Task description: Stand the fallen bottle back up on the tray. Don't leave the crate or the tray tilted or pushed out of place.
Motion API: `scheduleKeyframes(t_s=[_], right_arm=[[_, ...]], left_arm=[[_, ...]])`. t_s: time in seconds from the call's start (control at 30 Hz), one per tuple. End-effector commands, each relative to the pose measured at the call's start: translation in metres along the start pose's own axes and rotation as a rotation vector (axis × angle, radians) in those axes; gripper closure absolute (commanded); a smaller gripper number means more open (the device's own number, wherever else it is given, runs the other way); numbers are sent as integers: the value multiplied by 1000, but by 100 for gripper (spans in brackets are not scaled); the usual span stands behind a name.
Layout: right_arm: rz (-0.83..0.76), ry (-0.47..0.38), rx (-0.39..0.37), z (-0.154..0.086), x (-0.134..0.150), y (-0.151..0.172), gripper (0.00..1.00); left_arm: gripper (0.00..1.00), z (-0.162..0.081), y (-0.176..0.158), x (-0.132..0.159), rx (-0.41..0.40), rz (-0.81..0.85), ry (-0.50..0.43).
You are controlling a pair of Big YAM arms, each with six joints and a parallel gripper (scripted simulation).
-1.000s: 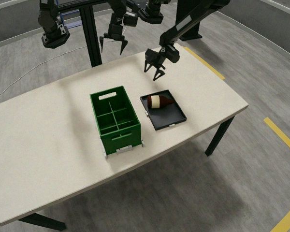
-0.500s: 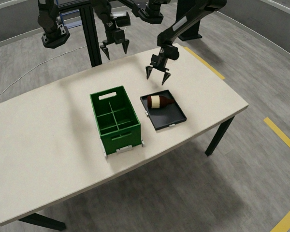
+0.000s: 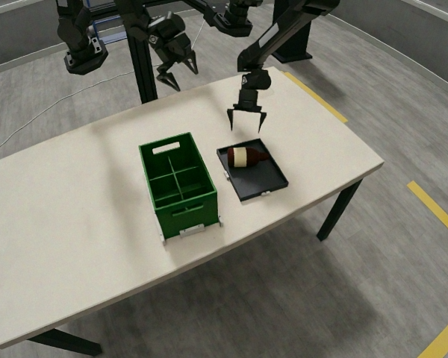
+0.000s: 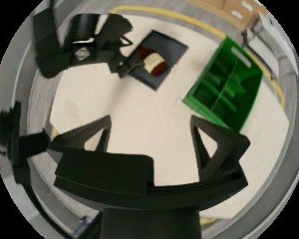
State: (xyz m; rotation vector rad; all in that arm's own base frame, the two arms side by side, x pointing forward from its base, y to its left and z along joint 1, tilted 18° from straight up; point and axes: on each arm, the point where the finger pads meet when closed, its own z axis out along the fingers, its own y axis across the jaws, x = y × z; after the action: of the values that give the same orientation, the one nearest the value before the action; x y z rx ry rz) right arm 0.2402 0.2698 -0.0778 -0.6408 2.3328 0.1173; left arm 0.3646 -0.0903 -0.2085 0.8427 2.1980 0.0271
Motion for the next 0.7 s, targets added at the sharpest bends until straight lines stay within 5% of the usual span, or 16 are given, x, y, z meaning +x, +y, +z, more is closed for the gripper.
scheduleKeyframes(t_s=[0.0, 0.27, 0.67], right_arm=[[-174, -142, -76, -14, -23, -3, 0], [-370, -353, -112, -45, -46, -9, 0], [-373, -426, -141, -59, -54, -6, 0]], left_arm=[[0, 6, 6, -27, -55, -132, -43], [0, 7, 13, -33, -140, -230, -15], [0, 8, 17, -34, -159, -206, -15]])
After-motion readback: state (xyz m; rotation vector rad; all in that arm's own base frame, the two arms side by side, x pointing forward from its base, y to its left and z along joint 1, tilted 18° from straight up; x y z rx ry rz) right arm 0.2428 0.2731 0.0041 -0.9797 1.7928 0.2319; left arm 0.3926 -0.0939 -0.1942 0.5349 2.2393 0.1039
